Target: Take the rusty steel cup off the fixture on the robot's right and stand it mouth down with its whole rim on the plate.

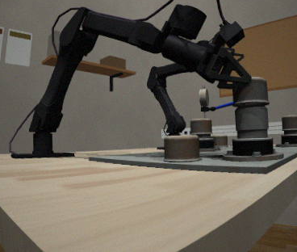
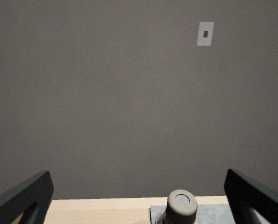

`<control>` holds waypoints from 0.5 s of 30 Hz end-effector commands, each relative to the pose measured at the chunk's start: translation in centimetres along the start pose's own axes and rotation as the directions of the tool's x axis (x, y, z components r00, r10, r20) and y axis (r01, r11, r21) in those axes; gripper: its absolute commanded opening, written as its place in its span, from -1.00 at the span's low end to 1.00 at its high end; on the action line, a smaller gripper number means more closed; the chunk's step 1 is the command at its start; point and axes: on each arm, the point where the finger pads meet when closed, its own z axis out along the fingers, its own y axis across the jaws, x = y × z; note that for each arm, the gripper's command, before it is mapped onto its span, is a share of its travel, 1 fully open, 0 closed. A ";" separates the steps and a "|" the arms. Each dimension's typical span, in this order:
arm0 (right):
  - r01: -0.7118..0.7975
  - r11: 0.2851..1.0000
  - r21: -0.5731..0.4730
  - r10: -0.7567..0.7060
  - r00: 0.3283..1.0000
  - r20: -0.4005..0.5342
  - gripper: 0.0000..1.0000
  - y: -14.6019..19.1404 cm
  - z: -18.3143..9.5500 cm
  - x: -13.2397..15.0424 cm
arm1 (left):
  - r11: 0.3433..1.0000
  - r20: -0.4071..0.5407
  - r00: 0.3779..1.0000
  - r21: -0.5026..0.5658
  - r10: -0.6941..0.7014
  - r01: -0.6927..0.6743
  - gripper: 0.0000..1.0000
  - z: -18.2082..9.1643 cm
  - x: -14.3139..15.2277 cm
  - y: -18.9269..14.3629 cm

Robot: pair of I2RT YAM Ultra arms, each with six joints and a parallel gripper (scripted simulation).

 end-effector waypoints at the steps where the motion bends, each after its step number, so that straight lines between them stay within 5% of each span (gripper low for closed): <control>1: 0.008 1.000 -0.005 -0.007 0.986 0.169 0.51 -0.1 -2.9 -7.2 | 1.000 0.041 0.999 0.015 -0.001 0.000 1.00 -0.6 -2.3 -0.3; 15: 0.006 1.000 -0.001 -0.006 0.987 0.161 0.51 -0.3 -3.2 -7.5 | 1.000 0.041 0.999 0.015 -0.001 0.000 1.00 -0.6 -2.3 -0.3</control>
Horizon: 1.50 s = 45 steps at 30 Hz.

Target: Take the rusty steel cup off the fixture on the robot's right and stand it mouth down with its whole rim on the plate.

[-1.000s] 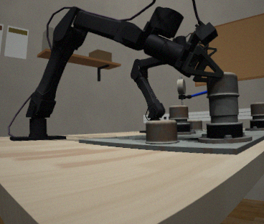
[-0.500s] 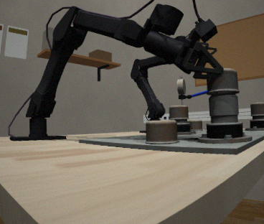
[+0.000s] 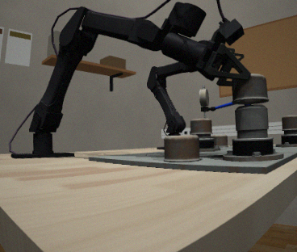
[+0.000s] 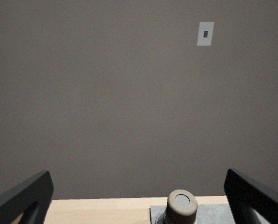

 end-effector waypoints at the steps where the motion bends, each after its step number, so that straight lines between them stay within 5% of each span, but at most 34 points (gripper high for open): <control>1: 0.006 1.000 -0.001 -0.006 0.985 0.172 0.51 -0.3 -3.0 -7.2 | 1.000 0.041 0.999 0.015 -0.001 0.000 1.00 -0.6 -2.3 -0.3; 28: 0.012 1.000 -0.008 -0.011 0.983 0.184 0.51 0.2 -3.2 -7.4 | 1.000 0.041 0.999 0.015 -0.001 0.000 1.00 -0.6 -2.3 -0.3; 36: 0.009 1.000 -0.004 -0.008 0.990 0.143 0.51 -0.2 -2.4 -4.7 | 1.000 0.041 0.999 0.015 -0.001 0.000 1.00 -0.6 -2.3 -0.3; 45: 0.006 1.000 -0.001 -0.006 0.988 0.152 0.51 -0.4 -2.3 -6.3 | 1.000 0.041 0.999 0.015 -0.001 0.000 1.00 -0.6 -2.3 -0.3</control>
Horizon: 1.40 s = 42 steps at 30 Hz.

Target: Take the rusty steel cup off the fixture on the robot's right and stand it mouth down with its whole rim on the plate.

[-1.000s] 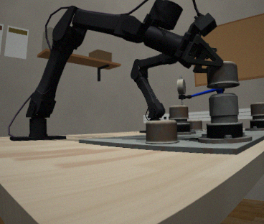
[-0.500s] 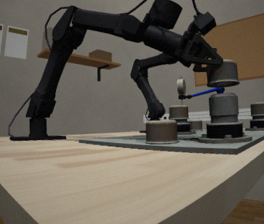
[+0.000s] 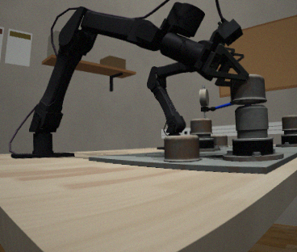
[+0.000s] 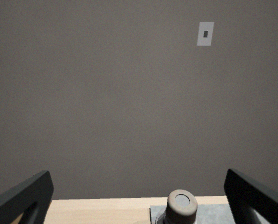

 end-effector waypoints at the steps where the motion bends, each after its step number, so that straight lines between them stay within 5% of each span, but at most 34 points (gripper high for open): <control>1: 0.006 1.000 -0.005 -0.005 0.989 0.144 0.51 -0.2 -1.7 -5.9 | 1.000 0.041 0.999 0.015 -0.001 0.000 1.00 -0.6 -2.3 -0.3; 17: 0.014 1.000 -0.014 -0.012 0.984 0.176 0.51 0.5 -2.8 -7.8 | 1.000 0.041 0.999 0.015 -0.001 0.000 1.00 -0.6 -2.3 -0.3; 18: 0.009 1.000 -0.007 -0.008 0.984 0.176 -1.00 0.1 -2.8 -7.7 | 1.000 0.041 0.999 0.015 -0.001 0.000 1.00 -0.6 -2.3 -0.3; 42: 0.013 1.000 -0.012 -0.011 0.985 0.174 -1.00 0.4 -2.7 -6.9 | 1.000 0.041 0.999 0.015 -0.001 0.000 1.00 -0.6 -2.3 -0.3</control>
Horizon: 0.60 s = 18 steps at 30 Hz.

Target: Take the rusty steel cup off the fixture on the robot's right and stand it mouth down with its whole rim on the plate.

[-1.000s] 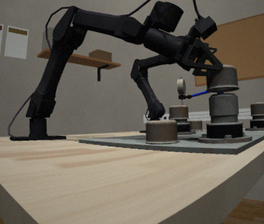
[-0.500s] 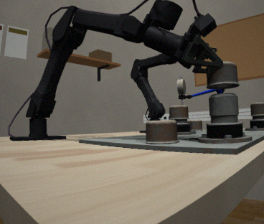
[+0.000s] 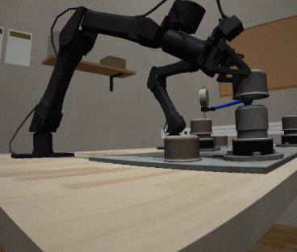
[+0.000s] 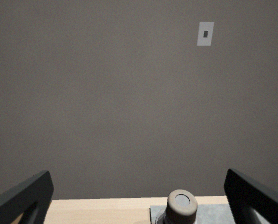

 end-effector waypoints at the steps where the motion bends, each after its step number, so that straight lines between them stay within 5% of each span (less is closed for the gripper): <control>1: 0.012 1.000 -0.012 -0.010 0.987 0.161 -1.00 0.4 -2.5 -6.0 | 1.000 0.041 0.999 0.015 -0.001 0.000 1.00 -0.6 -2.3 -0.3; 18: 0.022 0.999 -0.031 -0.016 0.983 0.185 -1.00 1.7 -2.4 -6.1 | 1.000 0.041 0.999 0.015 -0.001 0.000 1.00 -0.6 -2.3 -0.3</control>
